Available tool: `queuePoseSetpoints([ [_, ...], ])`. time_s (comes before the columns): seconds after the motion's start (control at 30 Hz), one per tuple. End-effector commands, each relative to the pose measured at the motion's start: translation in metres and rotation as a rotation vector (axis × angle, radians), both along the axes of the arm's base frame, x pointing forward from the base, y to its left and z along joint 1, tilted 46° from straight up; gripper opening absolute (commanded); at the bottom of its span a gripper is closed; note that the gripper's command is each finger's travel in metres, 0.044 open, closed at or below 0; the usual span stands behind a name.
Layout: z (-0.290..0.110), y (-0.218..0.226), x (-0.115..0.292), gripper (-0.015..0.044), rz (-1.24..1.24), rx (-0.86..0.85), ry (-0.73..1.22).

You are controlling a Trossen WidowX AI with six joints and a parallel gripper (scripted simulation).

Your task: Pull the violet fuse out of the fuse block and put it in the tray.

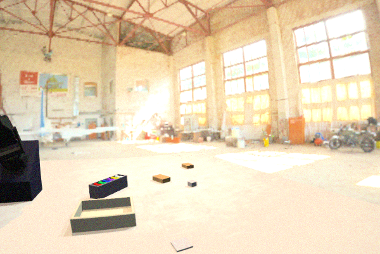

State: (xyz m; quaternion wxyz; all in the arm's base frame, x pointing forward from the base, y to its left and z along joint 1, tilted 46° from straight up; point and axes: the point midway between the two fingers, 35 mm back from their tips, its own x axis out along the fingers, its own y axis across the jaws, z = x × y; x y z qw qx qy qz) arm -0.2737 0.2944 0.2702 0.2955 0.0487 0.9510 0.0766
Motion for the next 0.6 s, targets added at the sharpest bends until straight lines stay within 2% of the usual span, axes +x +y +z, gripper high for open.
queuePoseSetpoints([
  [0.0,-0.034,0.039,0.047,0.0073,-0.14,0.018,-0.127],
  [0.3,-0.105,0.091,0.183,0.0073,-0.416,-0.004,-0.443],
  [0.57,-0.159,0.08,0.314,0.0073,-0.592,-0.127,-0.718],
])
